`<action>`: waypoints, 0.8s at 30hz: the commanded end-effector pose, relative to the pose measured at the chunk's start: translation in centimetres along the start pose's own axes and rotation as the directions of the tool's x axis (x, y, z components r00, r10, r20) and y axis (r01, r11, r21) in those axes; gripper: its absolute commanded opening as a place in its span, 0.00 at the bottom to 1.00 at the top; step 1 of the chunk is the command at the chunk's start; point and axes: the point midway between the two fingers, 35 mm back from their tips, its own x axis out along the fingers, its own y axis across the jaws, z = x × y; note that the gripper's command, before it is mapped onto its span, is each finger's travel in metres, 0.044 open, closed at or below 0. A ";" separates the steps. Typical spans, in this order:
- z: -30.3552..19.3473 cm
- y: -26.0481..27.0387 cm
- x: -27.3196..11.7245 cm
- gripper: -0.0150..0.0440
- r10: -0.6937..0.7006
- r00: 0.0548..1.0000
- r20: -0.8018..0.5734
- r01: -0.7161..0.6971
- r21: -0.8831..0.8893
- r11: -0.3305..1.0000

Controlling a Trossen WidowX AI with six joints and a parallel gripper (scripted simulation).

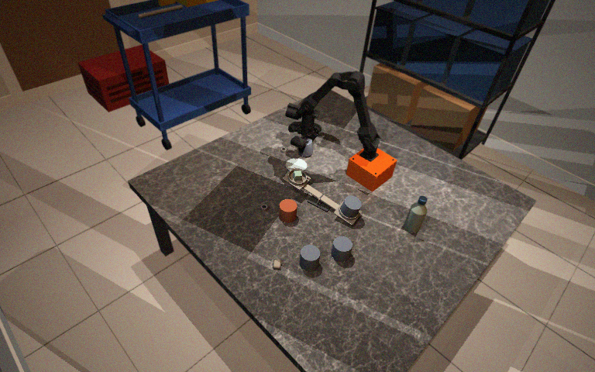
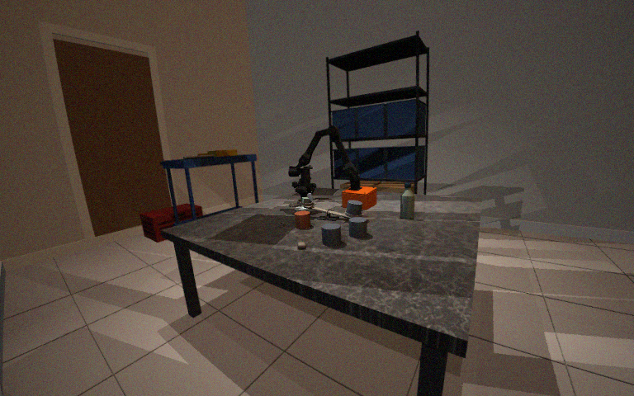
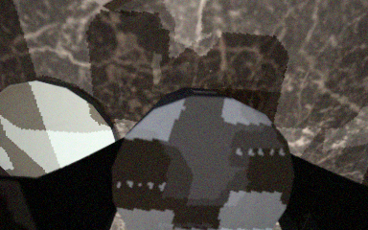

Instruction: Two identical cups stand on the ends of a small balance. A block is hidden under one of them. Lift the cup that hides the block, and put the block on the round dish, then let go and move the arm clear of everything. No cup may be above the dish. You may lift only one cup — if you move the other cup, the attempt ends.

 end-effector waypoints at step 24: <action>0.9 3.5 -6.8 0.69 0.032 0.997 0.074 -0.022 -0.130 0.991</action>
